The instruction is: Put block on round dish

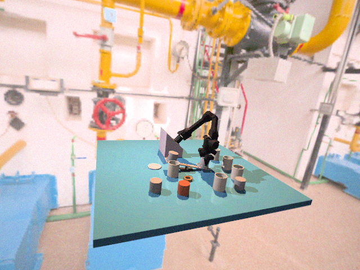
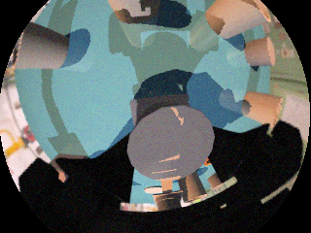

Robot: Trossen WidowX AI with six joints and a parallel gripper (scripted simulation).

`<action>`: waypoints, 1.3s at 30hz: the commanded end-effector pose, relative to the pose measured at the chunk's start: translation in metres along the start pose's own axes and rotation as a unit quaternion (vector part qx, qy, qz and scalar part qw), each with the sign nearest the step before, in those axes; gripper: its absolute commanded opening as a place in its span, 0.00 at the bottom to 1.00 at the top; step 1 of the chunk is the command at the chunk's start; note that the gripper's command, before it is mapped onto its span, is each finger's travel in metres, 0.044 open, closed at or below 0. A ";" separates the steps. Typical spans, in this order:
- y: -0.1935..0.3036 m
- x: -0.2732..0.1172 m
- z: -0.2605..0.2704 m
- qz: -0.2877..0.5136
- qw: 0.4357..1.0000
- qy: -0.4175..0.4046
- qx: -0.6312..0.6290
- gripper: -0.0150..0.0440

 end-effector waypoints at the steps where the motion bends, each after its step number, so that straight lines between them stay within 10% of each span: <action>1: 0.000 0.000 0.000 0.002 1.000 0.001 0.003 0.69; 11: 0.001 -0.010 -0.002 0.003 1.000 0.001 0.002 0.25; 39: 0.002 -0.045 -0.007 0.006 1.000 0.001 0.002 0.25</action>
Point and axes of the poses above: the point midway between the two fingers, 35 mm back from their tips, its own x axis out along the fingers, its own z axis across the jaws, y = z × x, the point moved 10 cm from there along -x, back along the fingers, and after that the axes turned 7 degrees about -x, right-handed, at the moved point
